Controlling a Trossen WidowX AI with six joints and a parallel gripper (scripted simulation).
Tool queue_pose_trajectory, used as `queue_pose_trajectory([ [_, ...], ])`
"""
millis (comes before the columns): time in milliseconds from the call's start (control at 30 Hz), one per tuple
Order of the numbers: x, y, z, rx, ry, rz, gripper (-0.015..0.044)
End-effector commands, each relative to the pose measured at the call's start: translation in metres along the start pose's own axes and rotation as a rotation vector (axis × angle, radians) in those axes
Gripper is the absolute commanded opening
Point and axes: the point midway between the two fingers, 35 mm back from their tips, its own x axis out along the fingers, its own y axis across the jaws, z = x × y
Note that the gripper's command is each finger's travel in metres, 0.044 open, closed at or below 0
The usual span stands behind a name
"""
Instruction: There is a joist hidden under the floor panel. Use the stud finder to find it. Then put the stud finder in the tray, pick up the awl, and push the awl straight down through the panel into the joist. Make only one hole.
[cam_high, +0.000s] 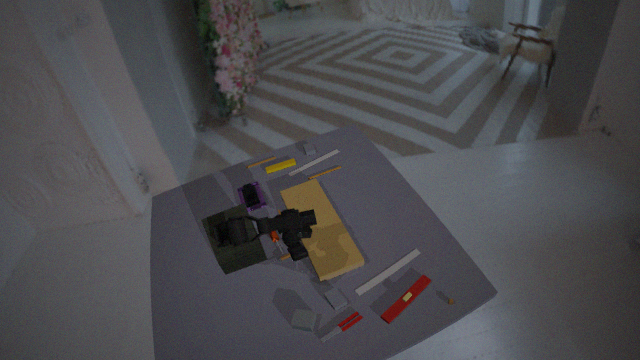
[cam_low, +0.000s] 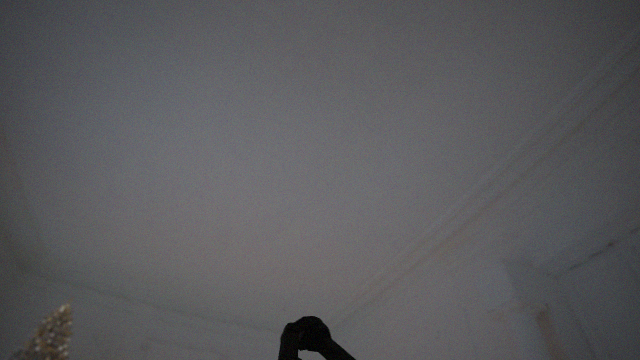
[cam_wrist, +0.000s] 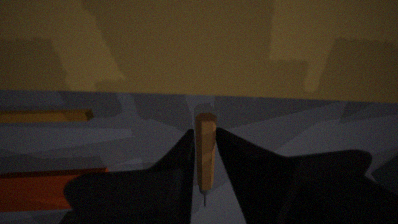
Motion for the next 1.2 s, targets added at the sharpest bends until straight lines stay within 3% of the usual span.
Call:
queue_pose_trajectory([
  [0,0.0,0.0,0.0,-0.004,0.001,-0.003,0.0026],
  [267,-0.013,0.001,0.002,-0.004,0.0,0.003,0.0],
  [867,-0.119,0.001,-0.007,-0.004,0.001,0.004,0.0],
  [1167,-0.115,0.006,-0.003,-0.083,0.019,0.06,0.0],
])
